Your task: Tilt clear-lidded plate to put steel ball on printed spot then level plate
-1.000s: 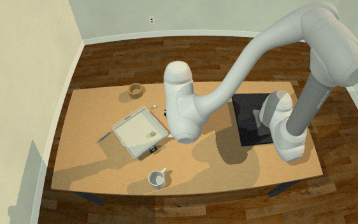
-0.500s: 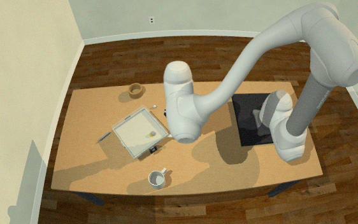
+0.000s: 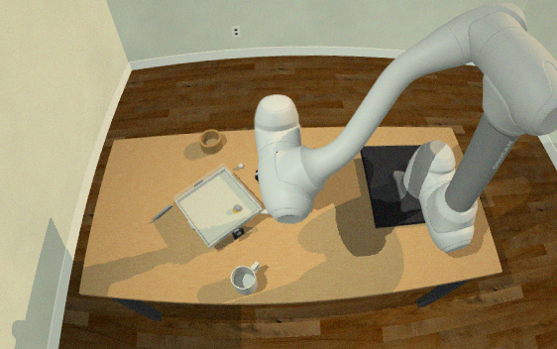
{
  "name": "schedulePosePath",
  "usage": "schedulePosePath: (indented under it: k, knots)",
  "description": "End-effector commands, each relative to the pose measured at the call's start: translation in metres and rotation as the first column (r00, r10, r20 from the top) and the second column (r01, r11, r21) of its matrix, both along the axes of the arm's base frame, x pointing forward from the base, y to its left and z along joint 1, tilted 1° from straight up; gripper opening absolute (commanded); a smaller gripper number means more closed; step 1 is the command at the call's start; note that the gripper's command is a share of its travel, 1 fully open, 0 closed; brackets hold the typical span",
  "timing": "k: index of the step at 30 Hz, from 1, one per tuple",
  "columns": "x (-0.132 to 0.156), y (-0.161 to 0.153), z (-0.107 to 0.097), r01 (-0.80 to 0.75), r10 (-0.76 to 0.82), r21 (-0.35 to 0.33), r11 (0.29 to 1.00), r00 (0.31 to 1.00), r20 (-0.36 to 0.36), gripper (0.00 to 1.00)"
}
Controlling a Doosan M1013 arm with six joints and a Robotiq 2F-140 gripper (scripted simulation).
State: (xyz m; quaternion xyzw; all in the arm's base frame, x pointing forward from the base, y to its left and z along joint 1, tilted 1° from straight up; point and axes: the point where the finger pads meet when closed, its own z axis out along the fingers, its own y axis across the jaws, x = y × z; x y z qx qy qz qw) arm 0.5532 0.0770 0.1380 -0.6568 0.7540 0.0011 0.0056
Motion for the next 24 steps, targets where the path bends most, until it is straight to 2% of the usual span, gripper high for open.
schedulePosePath:
  k: [1,24]
  knots:
    - [0.0004,0.0000,0.0003,0.000,0.000,0.000,1.000,1.000,0.001,0.00]
    - [-0.0016,0.0002,-0.0042,0.000,0.000,0.000,1.000,1.000,0.001,0.00]
